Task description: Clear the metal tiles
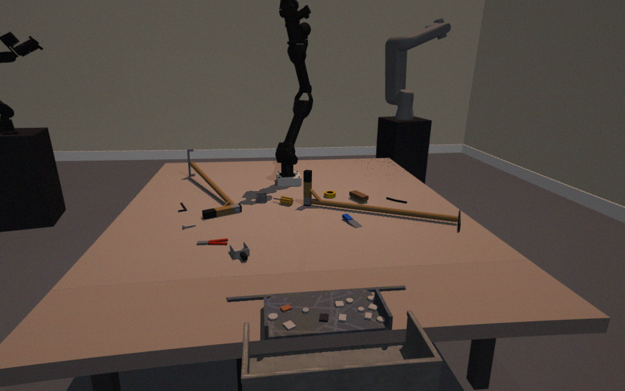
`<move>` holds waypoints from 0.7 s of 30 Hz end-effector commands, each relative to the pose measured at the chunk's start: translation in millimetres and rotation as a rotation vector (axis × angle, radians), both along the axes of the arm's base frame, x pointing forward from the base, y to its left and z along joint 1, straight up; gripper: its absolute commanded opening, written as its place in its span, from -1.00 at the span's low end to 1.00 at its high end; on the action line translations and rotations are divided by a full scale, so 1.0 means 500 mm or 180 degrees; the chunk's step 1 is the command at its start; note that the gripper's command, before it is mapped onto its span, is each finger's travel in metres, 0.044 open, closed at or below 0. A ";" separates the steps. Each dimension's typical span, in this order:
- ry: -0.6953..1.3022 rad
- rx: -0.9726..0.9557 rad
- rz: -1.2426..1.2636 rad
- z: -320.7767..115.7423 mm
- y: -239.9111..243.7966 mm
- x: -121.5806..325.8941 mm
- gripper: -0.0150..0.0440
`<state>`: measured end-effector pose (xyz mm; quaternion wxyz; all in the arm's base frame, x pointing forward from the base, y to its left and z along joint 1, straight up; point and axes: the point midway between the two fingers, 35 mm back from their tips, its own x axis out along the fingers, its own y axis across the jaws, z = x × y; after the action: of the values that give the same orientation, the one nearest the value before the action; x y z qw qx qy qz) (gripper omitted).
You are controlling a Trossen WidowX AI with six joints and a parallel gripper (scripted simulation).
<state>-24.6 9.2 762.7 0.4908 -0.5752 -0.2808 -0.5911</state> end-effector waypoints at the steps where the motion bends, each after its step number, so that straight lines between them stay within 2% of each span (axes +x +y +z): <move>1: 0.0107 0.0138 0.0270 -0.013 -0.024 0.025 1.00; 21: 0.0586 0.0856 0.1632 -0.089 -0.098 0.150 1.00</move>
<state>38.9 -36.3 726.0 0.6943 -0.4799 -0.2934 -0.4490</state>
